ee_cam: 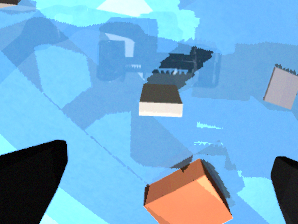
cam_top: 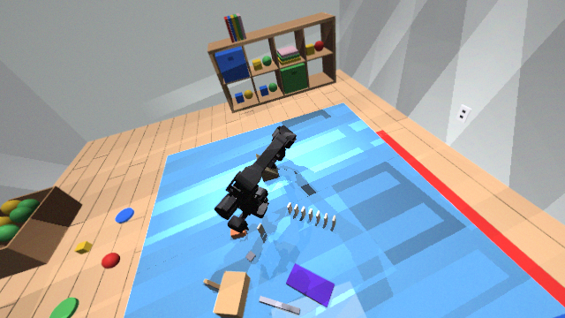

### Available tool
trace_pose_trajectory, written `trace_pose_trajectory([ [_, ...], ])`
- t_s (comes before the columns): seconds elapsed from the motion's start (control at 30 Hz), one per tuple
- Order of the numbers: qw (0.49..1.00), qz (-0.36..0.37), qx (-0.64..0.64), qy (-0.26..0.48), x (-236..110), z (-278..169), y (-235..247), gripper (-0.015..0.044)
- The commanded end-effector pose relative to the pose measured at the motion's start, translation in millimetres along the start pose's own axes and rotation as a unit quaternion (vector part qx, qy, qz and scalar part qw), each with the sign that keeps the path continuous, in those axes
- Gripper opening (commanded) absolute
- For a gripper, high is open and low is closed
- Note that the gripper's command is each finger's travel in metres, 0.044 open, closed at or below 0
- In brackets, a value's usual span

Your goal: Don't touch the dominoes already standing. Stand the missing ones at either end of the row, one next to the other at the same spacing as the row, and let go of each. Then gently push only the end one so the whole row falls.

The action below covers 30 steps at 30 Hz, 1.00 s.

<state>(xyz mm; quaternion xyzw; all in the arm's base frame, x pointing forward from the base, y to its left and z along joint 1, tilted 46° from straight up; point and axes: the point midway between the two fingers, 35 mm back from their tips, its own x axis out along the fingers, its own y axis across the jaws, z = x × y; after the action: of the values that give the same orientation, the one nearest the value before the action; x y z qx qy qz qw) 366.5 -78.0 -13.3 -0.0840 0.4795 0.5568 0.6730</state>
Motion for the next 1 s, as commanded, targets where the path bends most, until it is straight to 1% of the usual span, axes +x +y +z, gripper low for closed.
trace_pose_trajectory([
  [0.0,1.000,0.015,-0.015,-0.015,-4.4,3.9,3.6,0.0440],
  [0.13,1.000,0.015,-0.015,-0.014,0.1,4.2,3.3,0.0440],
  [0.37,1.000,0.015,-0.015,-0.015,50.3,6.2,4.4,0.0440],
  [0.43,1.000,0.015,-0.016,-0.016,59.5,6.3,5.6,0.0440],
  [0.63,1.000,0.015,-0.016,-0.016,61.8,6.4,5.8,0.0440],
  [0.97,1.000,0.016,-0.016,-0.016,75.6,6.9,6.6,0.0440],
])
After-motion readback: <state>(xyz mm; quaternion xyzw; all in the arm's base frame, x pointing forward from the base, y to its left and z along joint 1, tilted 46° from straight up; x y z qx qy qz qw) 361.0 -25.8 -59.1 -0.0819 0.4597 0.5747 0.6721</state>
